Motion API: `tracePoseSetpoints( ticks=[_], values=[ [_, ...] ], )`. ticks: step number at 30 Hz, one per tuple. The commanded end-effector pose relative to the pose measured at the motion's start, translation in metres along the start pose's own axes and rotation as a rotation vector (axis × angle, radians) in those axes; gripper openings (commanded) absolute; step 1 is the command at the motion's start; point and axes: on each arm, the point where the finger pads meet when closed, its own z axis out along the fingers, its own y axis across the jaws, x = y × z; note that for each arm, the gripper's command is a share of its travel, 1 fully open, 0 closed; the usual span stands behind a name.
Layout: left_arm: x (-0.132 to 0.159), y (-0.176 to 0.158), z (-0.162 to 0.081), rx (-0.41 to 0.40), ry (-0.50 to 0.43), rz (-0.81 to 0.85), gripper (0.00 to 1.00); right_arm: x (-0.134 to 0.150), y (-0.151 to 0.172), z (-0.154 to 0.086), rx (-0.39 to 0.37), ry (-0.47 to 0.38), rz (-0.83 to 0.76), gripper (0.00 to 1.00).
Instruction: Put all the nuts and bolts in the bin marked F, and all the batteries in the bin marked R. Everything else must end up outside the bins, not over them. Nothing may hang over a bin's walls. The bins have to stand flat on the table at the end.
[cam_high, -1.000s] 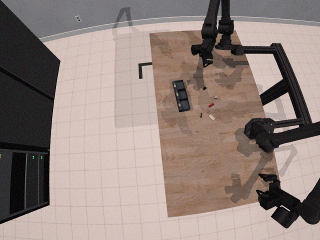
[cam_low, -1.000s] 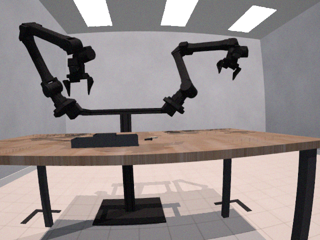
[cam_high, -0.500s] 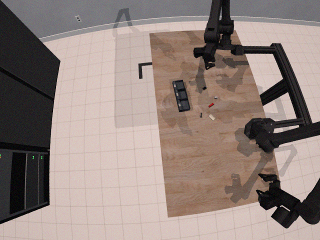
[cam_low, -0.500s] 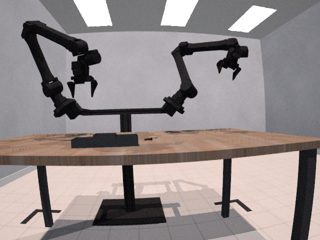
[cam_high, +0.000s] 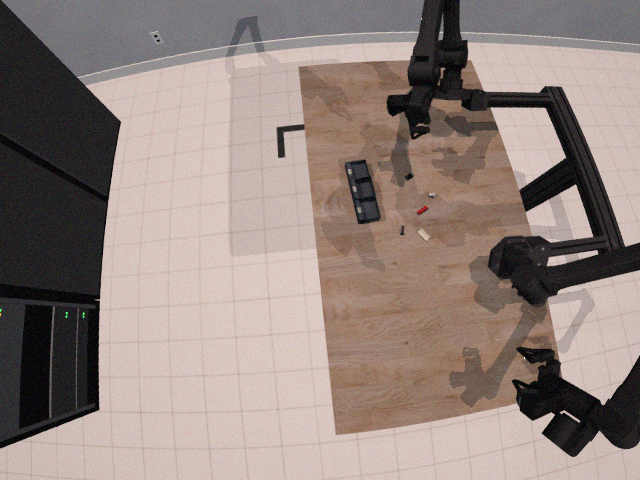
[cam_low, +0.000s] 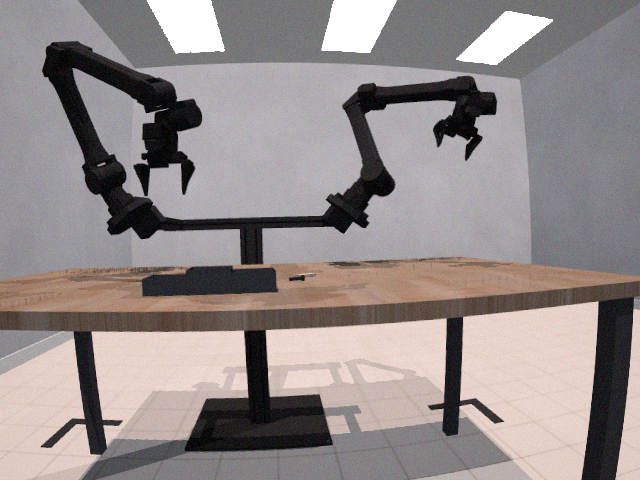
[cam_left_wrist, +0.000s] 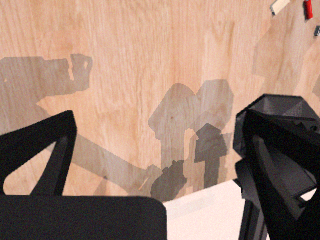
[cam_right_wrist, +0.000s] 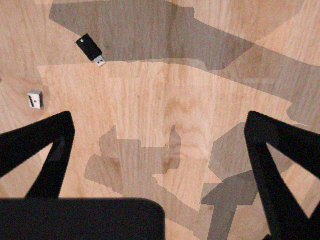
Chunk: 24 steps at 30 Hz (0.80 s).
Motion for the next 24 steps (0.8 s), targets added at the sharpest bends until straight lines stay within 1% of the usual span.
tracePoseSetpoints(
  ticks=[1, 13, 14, 15, 23, 24],
  values=[
    [-0.005, 0.009, -0.023, -0.044, -0.040, -0.009, 1.00, -0.004, -0.004, -0.007, -0.013, -0.008, 0.023, 1.00],
    [-0.005, 0.009, -0.023, -0.044, -0.040, -0.009, 1.00, -0.006, -0.004, -0.008, -0.015, -0.010, 0.022, 1.00],
    [-0.005, 0.009, -0.023, -0.044, -0.040, -0.009, 1.00, -0.027, 0.016, -0.008, -0.038, -0.023, -0.026, 1.00],
    [-0.005, 0.009, -0.023, -0.044, -0.040, -0.009, 1.00, -0.034, 0.020, -0.006, -0.037, -0.024, -0.051, 1.00],
    [-0.005, 0.009, -0.023, -0.044, -0.040, -0.009, 1.00, -0.089, 0.053, 0.014, -0.032, -0.024, -0.050, 1.00],
    [-0.005, 0.009, -0.023, -0.044, -0.040, -0.009, 1.00, -0.089, 0.053, 0.014, -0.032, -0.024, -0.050, 1.00]
  ],
)
